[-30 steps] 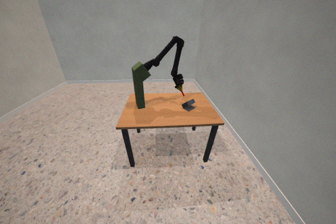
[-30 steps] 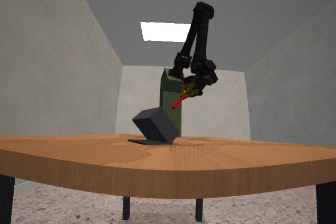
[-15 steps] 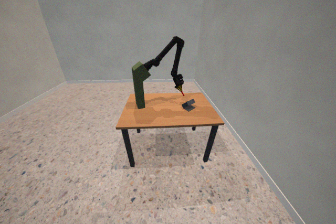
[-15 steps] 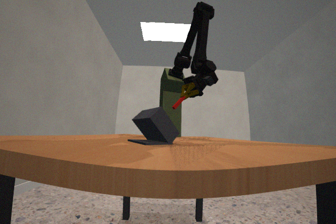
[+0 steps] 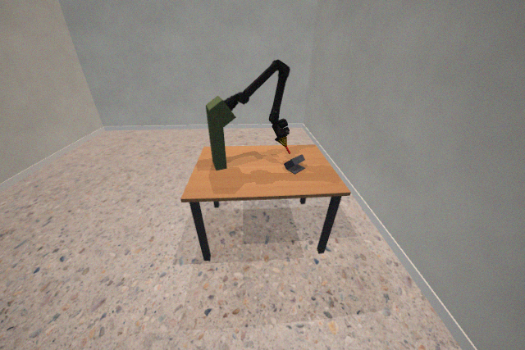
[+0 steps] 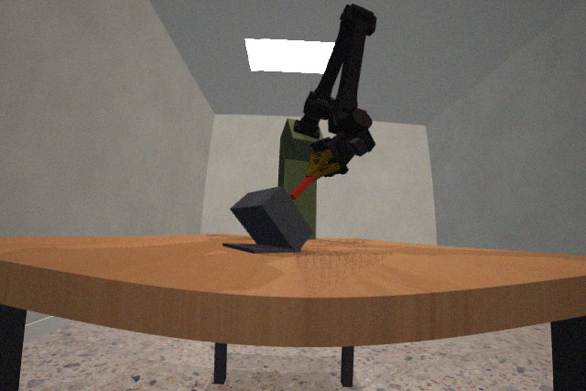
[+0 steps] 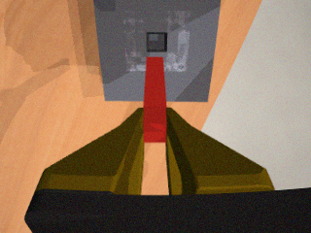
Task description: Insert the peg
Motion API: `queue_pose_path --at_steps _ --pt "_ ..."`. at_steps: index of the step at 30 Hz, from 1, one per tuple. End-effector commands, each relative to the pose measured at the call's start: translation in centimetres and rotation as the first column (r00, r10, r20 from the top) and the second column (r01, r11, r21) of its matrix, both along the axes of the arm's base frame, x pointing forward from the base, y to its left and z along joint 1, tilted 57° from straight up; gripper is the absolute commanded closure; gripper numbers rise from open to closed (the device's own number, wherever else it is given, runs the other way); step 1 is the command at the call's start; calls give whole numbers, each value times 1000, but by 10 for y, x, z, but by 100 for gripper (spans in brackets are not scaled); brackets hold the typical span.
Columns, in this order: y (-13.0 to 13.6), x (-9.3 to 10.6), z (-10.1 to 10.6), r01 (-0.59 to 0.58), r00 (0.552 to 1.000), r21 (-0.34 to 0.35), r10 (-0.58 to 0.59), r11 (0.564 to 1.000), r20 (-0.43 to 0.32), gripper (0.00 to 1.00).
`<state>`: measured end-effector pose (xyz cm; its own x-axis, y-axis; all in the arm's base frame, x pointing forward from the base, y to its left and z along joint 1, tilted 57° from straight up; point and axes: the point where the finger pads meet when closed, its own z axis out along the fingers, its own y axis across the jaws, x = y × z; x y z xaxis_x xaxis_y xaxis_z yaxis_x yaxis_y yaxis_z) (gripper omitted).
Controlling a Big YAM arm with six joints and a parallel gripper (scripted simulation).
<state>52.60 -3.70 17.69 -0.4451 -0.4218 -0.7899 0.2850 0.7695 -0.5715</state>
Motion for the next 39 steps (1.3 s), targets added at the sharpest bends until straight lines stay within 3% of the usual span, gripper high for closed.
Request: queue_pose_path --at_steps 1,39 --pt "-8 7 3 9 1000 -7 -9 1000 15 100" --pt "-23 30 -1 9 1000 -7 -9 1000 15 100"
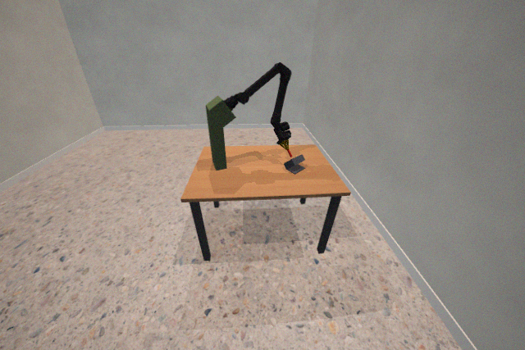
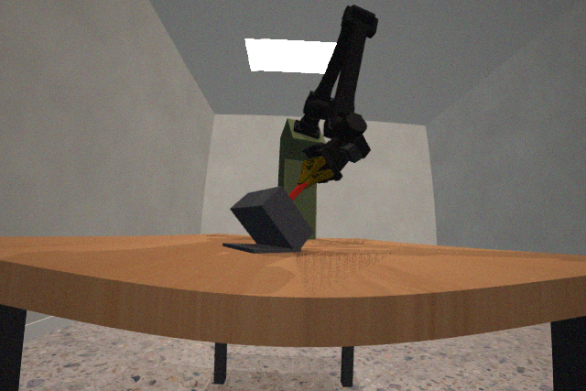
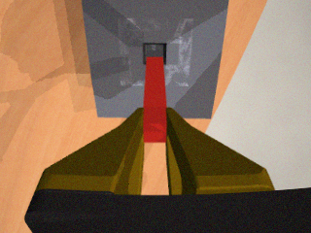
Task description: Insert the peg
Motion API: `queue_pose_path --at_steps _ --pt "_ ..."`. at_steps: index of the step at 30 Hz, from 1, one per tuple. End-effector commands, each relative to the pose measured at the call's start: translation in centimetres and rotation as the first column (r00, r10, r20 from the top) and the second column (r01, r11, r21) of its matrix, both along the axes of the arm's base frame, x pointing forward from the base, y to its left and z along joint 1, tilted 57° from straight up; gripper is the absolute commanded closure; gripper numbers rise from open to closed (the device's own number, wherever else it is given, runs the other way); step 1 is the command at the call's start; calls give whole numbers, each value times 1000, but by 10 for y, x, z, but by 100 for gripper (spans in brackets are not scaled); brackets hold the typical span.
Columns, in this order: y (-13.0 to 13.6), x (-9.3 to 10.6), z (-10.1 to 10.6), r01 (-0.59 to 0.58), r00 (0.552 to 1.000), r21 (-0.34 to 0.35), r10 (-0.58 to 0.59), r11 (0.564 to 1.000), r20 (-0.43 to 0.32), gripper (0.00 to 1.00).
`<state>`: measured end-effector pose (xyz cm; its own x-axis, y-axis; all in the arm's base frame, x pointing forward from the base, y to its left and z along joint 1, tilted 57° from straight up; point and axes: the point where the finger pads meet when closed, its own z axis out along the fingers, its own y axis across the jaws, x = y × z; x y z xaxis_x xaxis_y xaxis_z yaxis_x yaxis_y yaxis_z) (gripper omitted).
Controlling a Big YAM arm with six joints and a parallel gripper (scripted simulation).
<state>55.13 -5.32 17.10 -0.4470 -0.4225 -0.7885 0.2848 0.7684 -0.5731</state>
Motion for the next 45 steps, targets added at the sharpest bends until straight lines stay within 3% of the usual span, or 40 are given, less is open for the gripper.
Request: queue_pose_path --at_steps 1,45 --pt "-7 5 4 8 1000 -6 -8 1000 17 100" --pt "-20 27 -1 8 1000 -6 -8 1000 17 100"
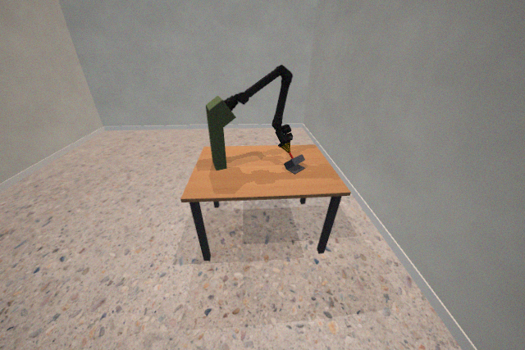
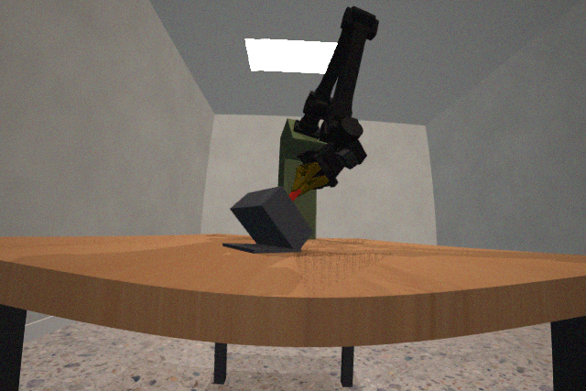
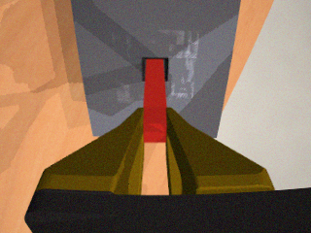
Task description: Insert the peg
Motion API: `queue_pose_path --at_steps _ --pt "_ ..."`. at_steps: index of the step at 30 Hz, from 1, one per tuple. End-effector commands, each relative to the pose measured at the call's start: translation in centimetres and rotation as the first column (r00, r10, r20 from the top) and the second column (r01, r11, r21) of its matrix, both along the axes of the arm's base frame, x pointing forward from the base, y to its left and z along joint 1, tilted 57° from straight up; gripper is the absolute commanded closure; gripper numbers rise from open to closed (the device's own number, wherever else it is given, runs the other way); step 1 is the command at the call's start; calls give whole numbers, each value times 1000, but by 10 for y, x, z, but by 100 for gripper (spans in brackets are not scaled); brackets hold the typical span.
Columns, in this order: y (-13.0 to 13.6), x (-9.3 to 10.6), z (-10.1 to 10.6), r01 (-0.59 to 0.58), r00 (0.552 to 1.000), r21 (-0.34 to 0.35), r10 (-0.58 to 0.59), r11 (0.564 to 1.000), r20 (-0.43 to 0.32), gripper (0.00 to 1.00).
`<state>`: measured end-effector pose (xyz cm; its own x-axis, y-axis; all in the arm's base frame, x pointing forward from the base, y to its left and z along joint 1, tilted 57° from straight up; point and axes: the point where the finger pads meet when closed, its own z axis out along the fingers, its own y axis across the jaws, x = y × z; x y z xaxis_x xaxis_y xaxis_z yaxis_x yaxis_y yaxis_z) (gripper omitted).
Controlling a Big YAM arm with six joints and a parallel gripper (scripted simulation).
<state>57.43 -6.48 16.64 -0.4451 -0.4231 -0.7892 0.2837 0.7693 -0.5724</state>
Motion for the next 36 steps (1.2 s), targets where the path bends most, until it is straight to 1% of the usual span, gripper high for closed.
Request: queue_pose_path --at_steps 1,26,27,35,36 --pt "-8 5 4 11 1000 -6 -11 1000 16 100" --pt "-16 18 0 11 1000 -7 -11 1000 16 100" --pt "-10 13 -2 3 1000 0 -3 1000 3 100" --pt "-10 13 -2 3 1000 0 -3 1000 3 100" --pt "-10 13 -2 3 1000 0 -3 1000 3 89"
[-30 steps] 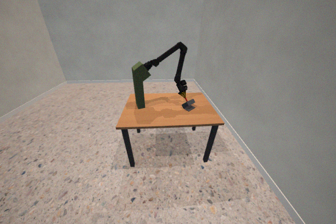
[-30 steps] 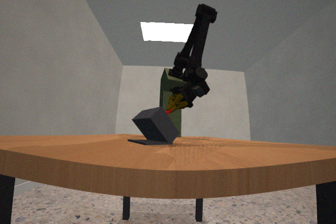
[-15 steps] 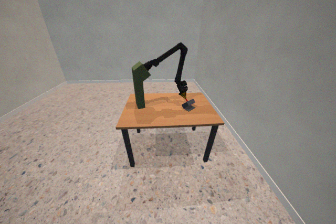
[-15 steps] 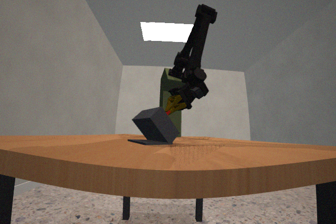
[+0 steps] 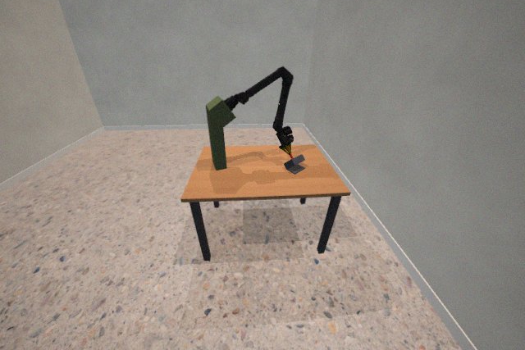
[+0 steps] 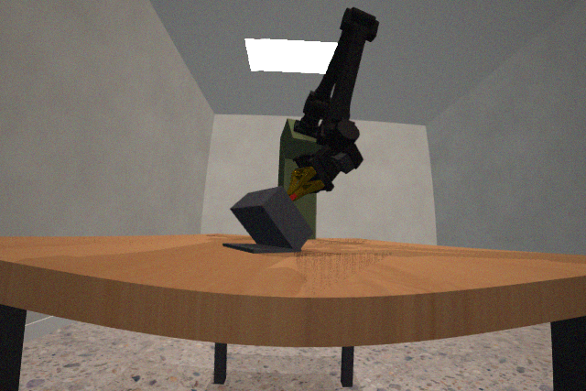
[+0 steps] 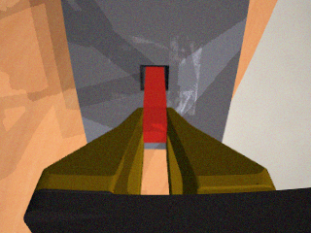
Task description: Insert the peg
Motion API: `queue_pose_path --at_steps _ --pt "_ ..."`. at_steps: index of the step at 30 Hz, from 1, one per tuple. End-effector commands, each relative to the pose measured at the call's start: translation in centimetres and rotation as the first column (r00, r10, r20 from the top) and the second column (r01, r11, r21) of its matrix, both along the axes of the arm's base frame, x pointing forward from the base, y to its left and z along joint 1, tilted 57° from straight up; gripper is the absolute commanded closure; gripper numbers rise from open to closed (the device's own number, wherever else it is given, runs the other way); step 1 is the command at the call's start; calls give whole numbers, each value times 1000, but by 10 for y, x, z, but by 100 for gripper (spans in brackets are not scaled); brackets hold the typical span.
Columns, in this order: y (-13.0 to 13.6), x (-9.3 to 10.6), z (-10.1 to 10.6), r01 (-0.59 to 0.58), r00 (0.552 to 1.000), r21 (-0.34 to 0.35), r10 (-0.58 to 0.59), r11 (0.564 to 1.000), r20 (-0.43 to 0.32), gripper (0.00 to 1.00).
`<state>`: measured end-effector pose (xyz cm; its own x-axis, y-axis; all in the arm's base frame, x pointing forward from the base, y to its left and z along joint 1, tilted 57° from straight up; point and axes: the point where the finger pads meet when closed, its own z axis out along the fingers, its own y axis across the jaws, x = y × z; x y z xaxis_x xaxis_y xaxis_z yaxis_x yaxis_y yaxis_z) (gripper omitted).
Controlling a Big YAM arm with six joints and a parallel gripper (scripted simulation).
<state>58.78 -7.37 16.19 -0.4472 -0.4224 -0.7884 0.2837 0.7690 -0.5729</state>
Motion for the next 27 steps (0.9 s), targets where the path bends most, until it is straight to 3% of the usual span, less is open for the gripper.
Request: queue_pose_path --at_steps 1,3,10,20,27 --pt "-1 -1 3 2 1000 0 -2 1000 5 77" --pt "-1 -1 3 2 1000 0 -2 1000 5 77" --pt "-1 -1 3 2 1000 0 -2 1000 5 0" --pt "3 -3 8 -2 1000 1 2 1000 14 0" --pt "17 -20 13 -3 1000 7 3 1000 15 0"
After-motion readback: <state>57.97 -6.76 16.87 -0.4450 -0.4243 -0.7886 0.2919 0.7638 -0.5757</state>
